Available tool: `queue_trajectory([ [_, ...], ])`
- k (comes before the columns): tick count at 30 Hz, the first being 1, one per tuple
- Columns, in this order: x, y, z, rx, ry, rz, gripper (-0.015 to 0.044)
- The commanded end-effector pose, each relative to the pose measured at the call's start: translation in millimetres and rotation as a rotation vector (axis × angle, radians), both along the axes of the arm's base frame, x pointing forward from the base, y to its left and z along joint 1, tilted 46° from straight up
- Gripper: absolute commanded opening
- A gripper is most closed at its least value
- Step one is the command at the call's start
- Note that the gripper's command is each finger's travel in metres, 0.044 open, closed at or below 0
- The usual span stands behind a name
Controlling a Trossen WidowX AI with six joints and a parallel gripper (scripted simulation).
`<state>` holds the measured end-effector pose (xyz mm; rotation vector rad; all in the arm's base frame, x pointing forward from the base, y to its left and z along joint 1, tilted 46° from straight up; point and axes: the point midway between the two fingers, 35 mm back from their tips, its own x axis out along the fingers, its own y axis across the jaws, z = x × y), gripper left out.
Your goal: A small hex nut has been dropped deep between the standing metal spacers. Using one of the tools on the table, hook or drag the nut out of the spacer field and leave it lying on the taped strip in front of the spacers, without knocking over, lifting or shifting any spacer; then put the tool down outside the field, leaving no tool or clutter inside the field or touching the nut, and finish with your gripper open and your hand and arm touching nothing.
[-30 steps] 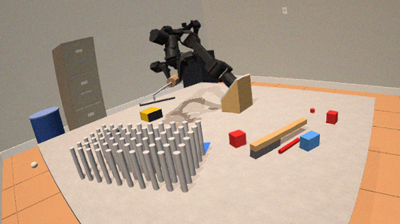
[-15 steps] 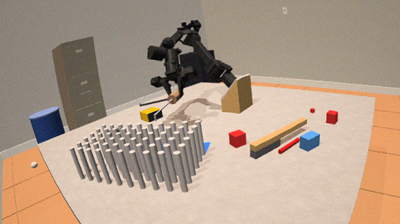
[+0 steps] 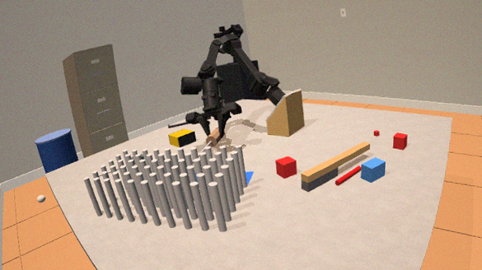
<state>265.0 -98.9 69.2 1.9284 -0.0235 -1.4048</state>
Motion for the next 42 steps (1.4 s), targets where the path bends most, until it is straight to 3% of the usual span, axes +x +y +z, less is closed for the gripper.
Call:
queue_trajectory([
  [1, -4.7, -11.0, -11.8, -0.003, -0.002, 0.011, 0.0000],
  [42, 10.1, -11.1, -21.2, -0.007, -0.006, 0.011, 0.0000],
])
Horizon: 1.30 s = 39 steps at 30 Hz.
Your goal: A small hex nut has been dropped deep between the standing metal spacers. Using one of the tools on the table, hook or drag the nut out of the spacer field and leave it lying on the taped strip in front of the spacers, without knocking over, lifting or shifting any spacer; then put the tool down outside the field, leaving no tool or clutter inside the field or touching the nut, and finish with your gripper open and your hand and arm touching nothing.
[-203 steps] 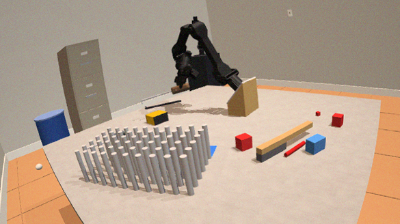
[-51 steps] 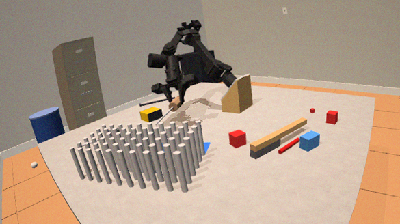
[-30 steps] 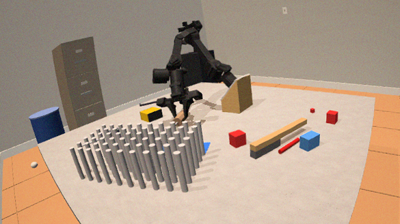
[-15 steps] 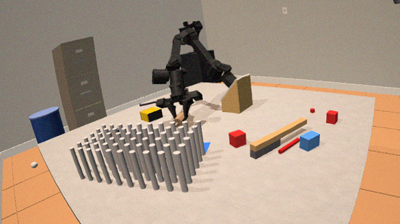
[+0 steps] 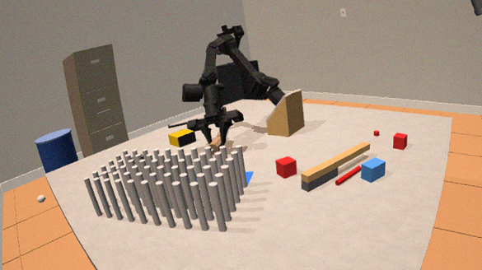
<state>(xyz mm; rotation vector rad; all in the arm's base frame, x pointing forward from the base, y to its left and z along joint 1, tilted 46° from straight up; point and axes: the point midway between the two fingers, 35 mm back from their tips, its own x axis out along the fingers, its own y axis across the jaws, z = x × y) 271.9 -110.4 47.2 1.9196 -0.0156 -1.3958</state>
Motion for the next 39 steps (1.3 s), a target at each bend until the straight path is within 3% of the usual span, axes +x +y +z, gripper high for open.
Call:
queue_trajectory([
  [1, 3.6, 0.5, 0.7, -0.001, -0.007, -0.002, 0.0000],
  [39, 23.1, 5.8, -5.0, 0.000, -0.010, -0.003, 0.0000],
])
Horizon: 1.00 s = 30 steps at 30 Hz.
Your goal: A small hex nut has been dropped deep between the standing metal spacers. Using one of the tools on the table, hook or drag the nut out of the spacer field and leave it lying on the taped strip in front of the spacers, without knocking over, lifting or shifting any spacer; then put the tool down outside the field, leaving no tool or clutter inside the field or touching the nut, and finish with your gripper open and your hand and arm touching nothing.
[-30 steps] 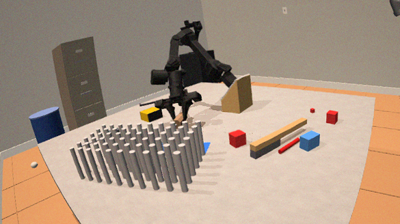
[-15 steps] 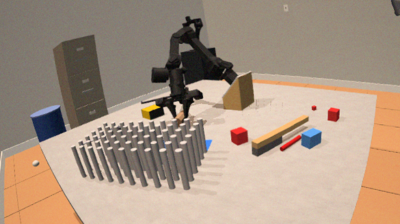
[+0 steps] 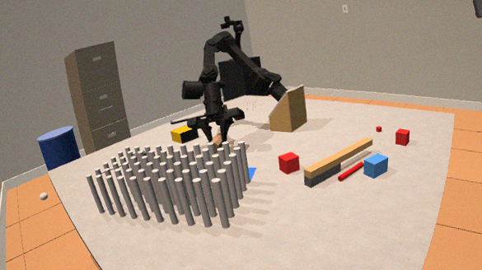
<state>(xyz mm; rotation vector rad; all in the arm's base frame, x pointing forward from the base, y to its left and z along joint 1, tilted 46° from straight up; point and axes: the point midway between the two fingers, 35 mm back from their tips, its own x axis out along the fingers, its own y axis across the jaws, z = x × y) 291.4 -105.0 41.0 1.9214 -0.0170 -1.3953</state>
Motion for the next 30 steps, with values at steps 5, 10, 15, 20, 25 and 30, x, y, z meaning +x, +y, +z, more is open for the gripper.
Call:
queue_trajectory([
  [5, 6.2, 1.2, 0.3, -0.001, -0.008, -0.001, 0.0000],
  [10, 8.8, 2.0, -0.5, -0.001, -0.009, -0.002, 0.0000],
  [15, 11.4, 2.8, -1.3, -0.001, -0.009, -0.002, 0.0000],
  [20, 14.1, 3.6, -2.0, -0.001, -0.009, -0.002, 0.0000],
  [25, 16.8, 4.4, -2.8, -0.001, -0.009, -0.002, 0.0000],
  [30, 19.5, 5.2, -3.6, 0.000, -0.010, -0.002, 0.0000],
])
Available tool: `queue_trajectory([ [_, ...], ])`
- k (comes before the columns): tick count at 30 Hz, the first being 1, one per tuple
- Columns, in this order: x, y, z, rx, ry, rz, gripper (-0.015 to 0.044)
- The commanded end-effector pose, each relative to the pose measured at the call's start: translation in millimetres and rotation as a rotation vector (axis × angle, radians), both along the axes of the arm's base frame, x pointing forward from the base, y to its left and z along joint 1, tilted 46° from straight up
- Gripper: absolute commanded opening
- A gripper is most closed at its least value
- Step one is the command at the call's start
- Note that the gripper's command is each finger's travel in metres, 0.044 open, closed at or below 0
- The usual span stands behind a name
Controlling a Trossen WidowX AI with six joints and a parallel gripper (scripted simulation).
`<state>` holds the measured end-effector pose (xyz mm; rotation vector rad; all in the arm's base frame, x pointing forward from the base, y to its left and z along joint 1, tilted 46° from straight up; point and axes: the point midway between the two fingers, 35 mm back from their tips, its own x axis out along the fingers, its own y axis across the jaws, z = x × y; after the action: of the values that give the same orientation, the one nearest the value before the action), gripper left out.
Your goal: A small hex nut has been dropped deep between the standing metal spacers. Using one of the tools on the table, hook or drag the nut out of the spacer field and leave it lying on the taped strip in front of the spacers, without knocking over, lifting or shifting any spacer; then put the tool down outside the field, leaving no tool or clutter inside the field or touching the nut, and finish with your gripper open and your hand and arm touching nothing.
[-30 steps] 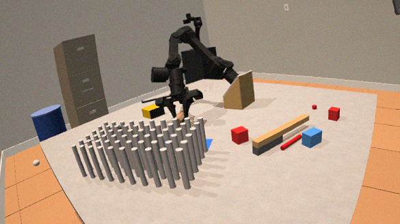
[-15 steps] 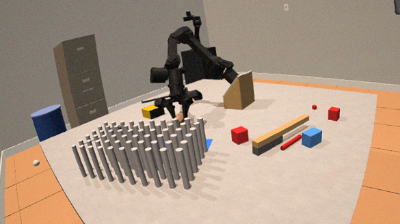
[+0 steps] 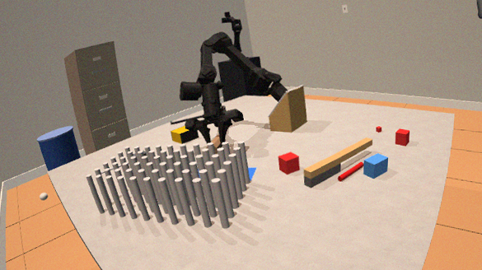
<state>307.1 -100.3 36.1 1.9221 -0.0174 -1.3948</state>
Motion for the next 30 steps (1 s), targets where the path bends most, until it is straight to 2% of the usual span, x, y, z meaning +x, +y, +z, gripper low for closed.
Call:
queue_trajectory([
  [1, 4.4, 0.7, 1.1, -0.001, -0.009, -0.001, 0.0000],
  [30, 20.4, 5.6, -3.6, -0.001, -0.011, -0.001, 0.0000],
])
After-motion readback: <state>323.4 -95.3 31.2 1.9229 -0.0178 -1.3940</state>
